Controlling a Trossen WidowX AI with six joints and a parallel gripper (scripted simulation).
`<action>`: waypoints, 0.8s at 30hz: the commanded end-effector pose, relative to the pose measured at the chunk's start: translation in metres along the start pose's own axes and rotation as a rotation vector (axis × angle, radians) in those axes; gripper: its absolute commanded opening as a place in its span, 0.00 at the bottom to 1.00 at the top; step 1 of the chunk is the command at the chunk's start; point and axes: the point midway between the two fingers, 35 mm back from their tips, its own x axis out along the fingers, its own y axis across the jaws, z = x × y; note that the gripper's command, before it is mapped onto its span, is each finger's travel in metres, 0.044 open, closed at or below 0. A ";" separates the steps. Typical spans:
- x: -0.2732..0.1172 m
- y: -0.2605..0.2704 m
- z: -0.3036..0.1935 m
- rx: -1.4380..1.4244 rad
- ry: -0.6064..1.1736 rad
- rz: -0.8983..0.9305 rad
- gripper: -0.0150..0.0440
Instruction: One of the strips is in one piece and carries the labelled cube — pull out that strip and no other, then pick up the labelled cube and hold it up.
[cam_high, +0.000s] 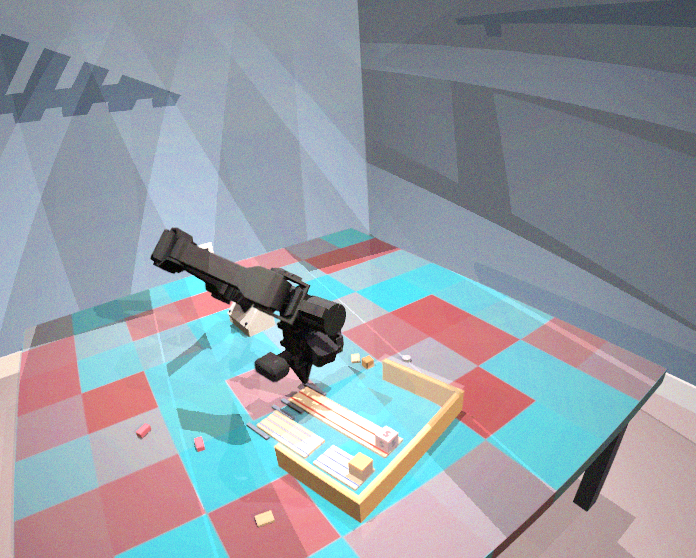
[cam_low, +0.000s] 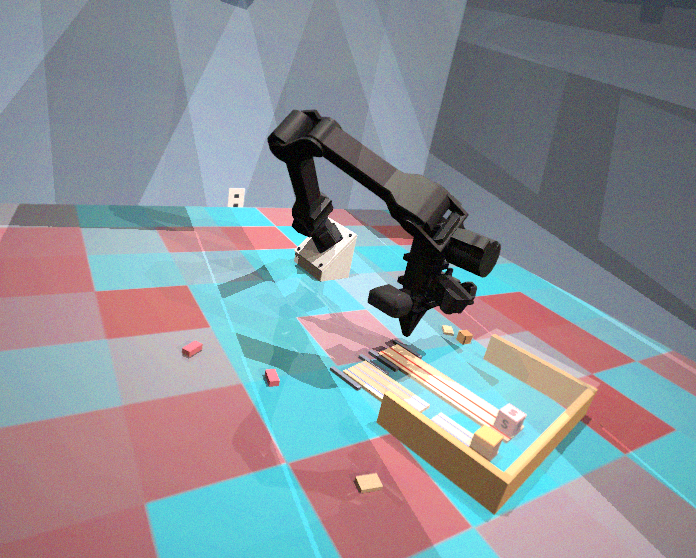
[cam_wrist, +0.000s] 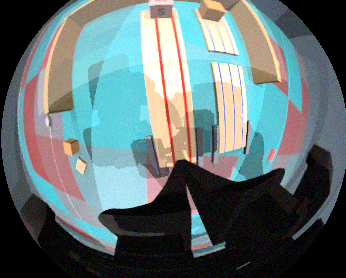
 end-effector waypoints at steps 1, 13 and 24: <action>0.007 0.001 -0.001 -0.009 0.003 -0.002 0.25; 0.026 0.000 -0.001 -0.009 0.003 -0.003 0.25; 0.043 -0.001 -0.001 -0.009 0.003 -0.005 0.25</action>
